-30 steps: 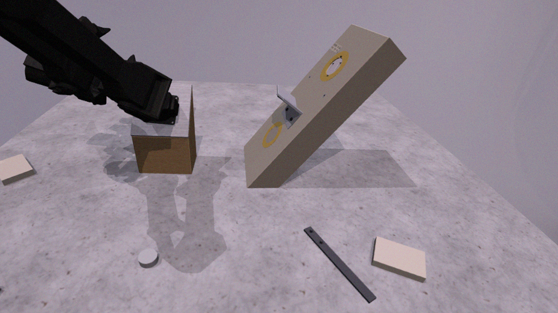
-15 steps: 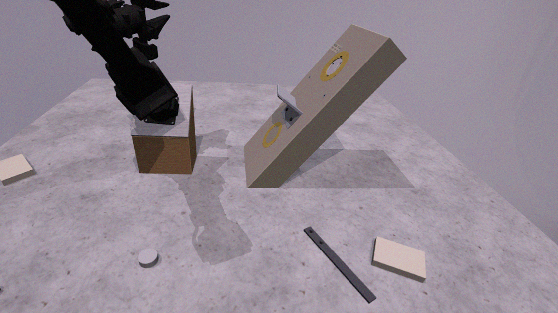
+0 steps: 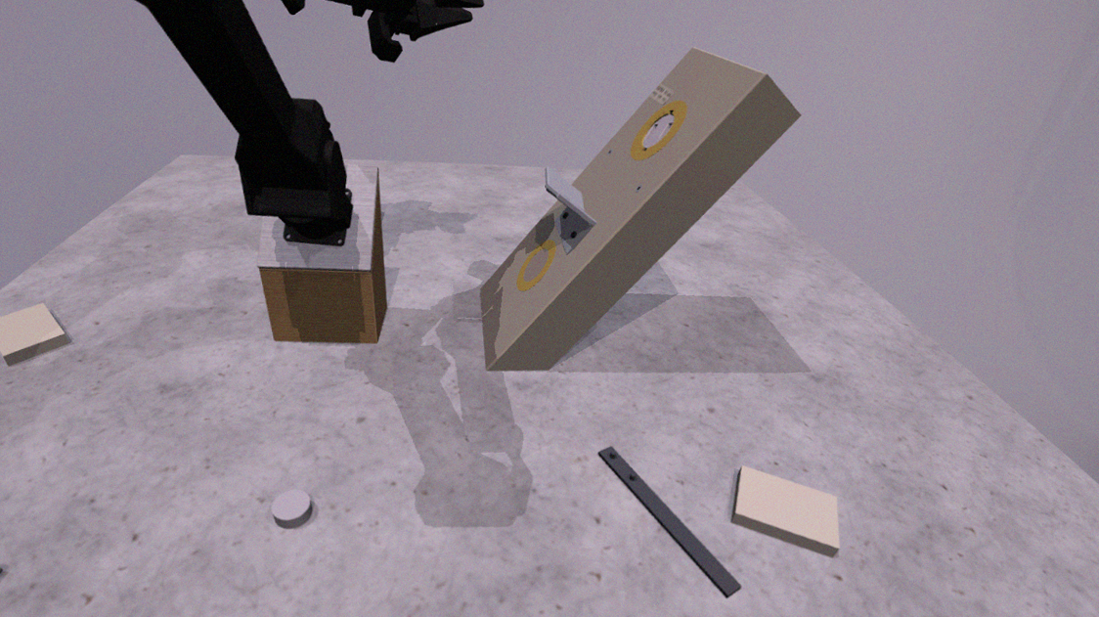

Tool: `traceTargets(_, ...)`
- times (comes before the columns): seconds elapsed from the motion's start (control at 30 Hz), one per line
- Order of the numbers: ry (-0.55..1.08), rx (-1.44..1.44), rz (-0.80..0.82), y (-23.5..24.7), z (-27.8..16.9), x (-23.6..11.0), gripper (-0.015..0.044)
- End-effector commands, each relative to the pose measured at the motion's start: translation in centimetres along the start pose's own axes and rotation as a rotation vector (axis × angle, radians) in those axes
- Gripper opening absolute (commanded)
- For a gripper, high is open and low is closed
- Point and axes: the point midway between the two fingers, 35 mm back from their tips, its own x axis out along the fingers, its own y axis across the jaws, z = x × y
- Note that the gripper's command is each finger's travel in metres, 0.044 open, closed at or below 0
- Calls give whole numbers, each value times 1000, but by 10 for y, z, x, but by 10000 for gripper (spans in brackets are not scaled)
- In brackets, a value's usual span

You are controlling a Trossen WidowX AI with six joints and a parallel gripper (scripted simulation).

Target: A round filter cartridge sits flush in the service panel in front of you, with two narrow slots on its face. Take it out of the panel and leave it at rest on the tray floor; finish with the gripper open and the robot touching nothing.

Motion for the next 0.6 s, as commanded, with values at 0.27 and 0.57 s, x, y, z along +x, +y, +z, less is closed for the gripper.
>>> traceTargets(0.27,463,436,-121,-99,-110,66,114)
traceTargets(0.57,599,541,-182,-124,-151,73,114)
